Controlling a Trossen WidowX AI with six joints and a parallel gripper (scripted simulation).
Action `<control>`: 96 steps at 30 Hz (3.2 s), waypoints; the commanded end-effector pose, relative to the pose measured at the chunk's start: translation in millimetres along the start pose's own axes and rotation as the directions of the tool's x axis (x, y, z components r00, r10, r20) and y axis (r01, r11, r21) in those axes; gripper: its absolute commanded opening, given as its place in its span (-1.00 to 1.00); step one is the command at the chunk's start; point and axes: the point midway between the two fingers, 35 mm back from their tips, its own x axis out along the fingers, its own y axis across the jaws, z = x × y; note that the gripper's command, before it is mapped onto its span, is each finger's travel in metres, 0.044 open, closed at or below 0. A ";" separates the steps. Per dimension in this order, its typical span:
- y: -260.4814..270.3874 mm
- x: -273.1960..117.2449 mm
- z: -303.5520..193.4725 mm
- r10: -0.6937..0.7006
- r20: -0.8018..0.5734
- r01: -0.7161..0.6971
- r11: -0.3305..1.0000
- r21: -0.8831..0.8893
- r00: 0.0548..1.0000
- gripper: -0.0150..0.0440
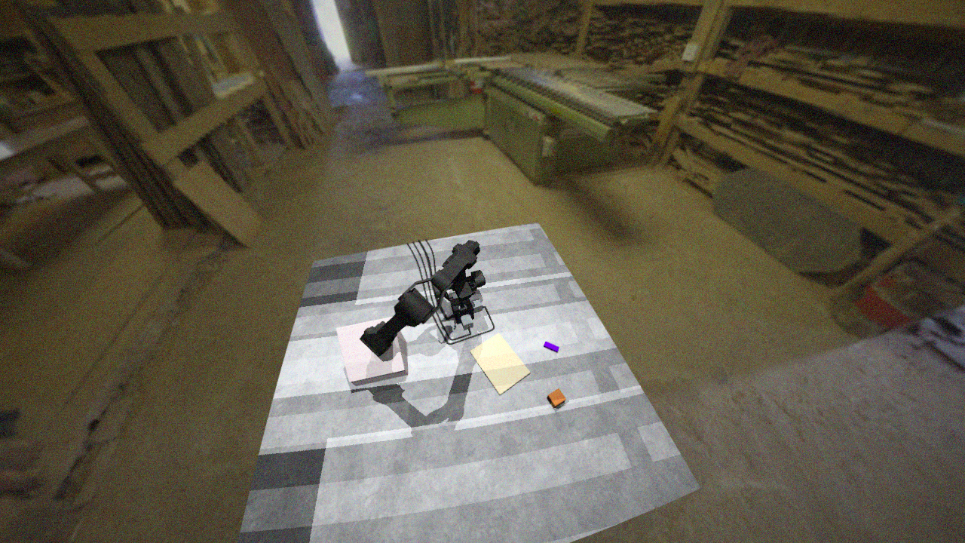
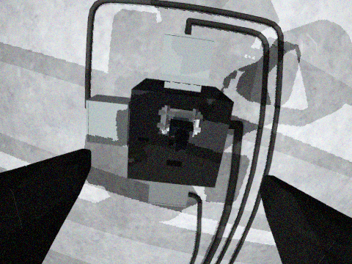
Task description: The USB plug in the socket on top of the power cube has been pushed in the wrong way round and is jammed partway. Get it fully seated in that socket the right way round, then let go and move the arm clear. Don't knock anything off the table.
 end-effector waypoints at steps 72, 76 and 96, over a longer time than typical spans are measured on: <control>-1.0 30.0 1.8 -0.004 0.007 0.004 1.000 0.013 1.000 -0.49; -1.1 29.6 1.8 -0.004 0.007 0.004 1.000 0.013 1.000 -0.49; -1.0 16.2 1.5 -0.005 0.007 0.004 1.000 0.013 1.000 -0.49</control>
